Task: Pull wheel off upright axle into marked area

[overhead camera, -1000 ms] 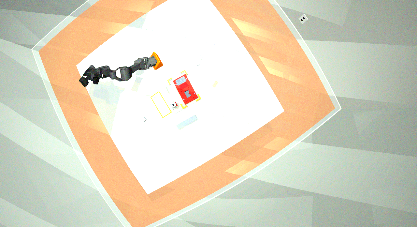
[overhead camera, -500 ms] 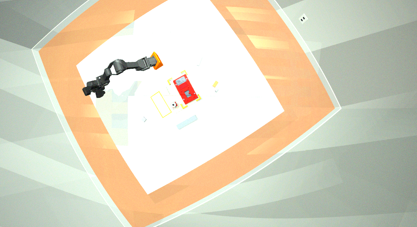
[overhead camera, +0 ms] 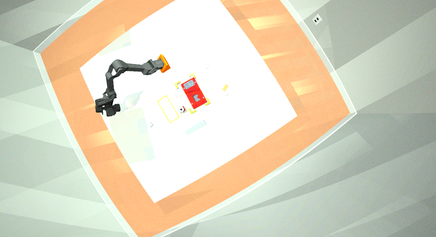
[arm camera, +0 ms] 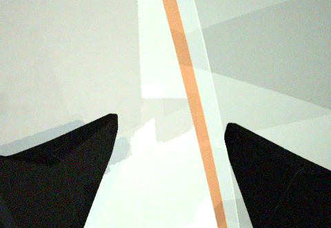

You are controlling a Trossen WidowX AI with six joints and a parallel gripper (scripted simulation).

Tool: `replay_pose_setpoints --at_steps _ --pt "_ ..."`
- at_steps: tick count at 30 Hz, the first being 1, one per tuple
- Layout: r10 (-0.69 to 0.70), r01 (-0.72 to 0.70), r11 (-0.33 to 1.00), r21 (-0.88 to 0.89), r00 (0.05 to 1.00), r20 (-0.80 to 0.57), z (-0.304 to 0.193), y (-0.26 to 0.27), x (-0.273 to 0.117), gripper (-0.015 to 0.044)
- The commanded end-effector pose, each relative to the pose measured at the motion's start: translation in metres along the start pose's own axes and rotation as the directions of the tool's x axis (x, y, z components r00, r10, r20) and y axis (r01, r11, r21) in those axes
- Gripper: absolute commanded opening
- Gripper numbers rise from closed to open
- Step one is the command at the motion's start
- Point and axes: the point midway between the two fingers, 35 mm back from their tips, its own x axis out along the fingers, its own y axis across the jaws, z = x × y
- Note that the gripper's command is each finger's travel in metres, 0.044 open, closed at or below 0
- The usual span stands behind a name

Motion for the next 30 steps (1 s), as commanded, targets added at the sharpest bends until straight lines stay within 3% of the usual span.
replay_pose_setpoints --at_steps 1,9,18,30 --pt "0.121 -0.128 0.983 0.13 0.99 0.067 0.039 0.034 0.009 0.03" --pt "0.32 -0.363 0.883 0.297 0.929 0.183 0.108 0.092 0.003 0.03" --pt "0.535 -0.602 0.691 0.401 0.798 0.276 0.181 0.157 -0.03 0.03" --pt "0.793 -0.79 0.435 0.431 0.563 0.231 0.248 0.248 -0.103 0.03"
